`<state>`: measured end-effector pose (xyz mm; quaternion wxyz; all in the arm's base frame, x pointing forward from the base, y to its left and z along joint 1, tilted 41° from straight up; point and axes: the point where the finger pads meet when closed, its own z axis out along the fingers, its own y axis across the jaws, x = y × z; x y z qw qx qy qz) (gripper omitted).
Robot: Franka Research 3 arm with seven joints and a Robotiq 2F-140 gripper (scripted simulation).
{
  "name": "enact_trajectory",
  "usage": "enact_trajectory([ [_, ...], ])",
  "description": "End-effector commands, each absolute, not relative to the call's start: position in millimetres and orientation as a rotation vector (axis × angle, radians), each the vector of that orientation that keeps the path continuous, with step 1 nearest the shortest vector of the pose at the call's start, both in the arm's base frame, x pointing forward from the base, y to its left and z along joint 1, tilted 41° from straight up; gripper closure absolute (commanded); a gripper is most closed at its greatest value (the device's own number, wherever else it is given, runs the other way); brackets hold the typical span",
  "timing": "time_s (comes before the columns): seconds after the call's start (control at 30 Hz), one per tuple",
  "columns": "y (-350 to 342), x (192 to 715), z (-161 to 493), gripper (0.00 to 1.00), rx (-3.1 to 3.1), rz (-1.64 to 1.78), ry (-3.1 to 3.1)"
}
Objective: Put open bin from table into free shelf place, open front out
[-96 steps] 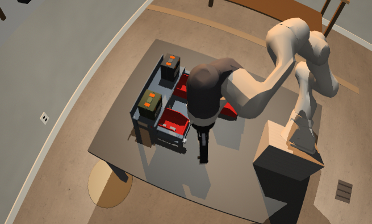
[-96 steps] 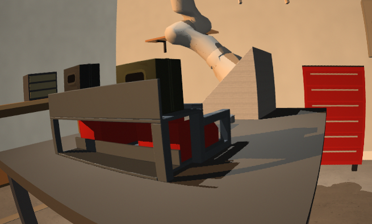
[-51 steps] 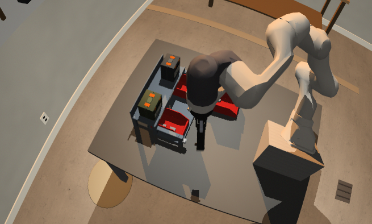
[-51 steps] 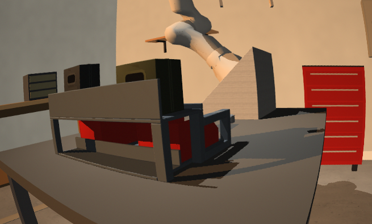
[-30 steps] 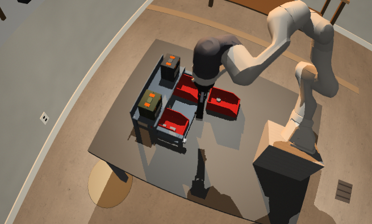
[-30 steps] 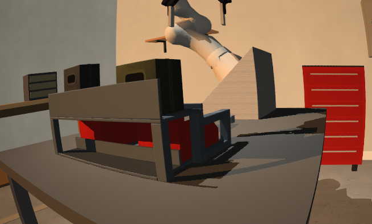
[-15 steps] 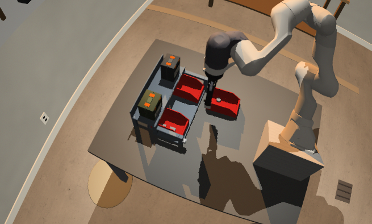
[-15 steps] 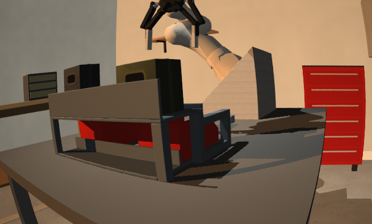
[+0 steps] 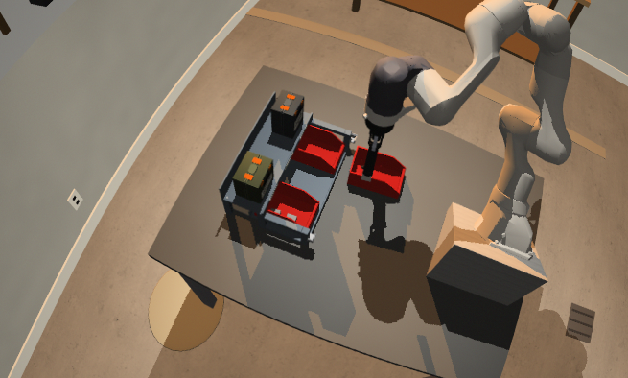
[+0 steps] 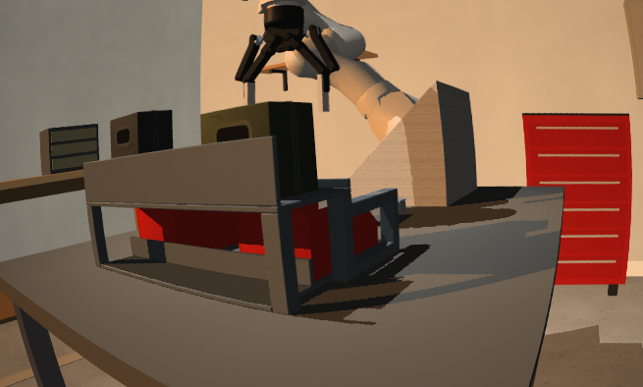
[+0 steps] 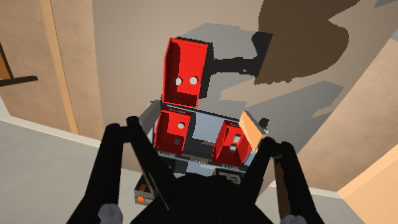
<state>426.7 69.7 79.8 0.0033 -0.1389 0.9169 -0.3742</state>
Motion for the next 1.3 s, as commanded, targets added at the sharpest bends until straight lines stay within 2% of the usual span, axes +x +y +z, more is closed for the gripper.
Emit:
enact_trajectory([
  [0.0,60.5,424.1,76.3,0.0,-0.398,-1.133,2.865],
  [0.87,37.7,404.6,69.0,0.0,-0.392,-1.097,2.889],
  [0.9,37.7,404.6,69.0,1.0,-0.392,-1.097,2.889],
  [1.27,37.7,404.6,69.0,1.0,-0.392,-1.097,2.889],
])
